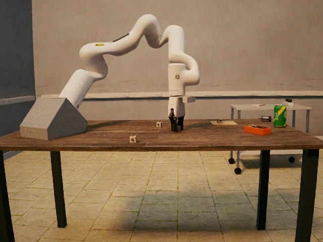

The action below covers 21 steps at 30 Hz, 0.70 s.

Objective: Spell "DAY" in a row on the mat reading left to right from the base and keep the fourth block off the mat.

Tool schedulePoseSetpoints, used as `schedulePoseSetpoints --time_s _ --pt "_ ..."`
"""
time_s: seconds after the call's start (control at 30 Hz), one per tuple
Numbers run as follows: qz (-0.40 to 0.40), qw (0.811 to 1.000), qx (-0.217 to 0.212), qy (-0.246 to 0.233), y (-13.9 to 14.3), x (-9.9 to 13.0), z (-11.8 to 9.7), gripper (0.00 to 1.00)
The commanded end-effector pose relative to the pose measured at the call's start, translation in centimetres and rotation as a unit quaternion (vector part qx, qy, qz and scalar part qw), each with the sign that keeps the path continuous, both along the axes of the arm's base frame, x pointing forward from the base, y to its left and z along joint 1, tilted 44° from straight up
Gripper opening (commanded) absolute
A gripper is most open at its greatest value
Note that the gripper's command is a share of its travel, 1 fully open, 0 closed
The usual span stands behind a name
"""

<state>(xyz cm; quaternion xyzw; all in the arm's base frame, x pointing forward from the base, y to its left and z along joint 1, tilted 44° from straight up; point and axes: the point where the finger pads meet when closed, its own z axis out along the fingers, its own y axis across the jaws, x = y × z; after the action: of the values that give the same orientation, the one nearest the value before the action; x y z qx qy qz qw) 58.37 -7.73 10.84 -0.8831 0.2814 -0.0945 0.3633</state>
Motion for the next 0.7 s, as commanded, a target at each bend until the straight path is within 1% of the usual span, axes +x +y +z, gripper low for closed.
schedulePoseSetpoints --time_s 0.0,0.5,0.53,0.67 --pt "0.0 1.0 0.0 -0.001 -0.06 0.05 0.06 0.64" --pt "0.0 1.0 0.0 -0.001 -0.06 0.05 0.06 0.64" --pt "0.0 1.0 0.0 -0.001 -0.06 0.05 0.06 0.43" --pt "0.0 1.0 0.0 -0.001 -0.06 0.05 0.06 0.43"
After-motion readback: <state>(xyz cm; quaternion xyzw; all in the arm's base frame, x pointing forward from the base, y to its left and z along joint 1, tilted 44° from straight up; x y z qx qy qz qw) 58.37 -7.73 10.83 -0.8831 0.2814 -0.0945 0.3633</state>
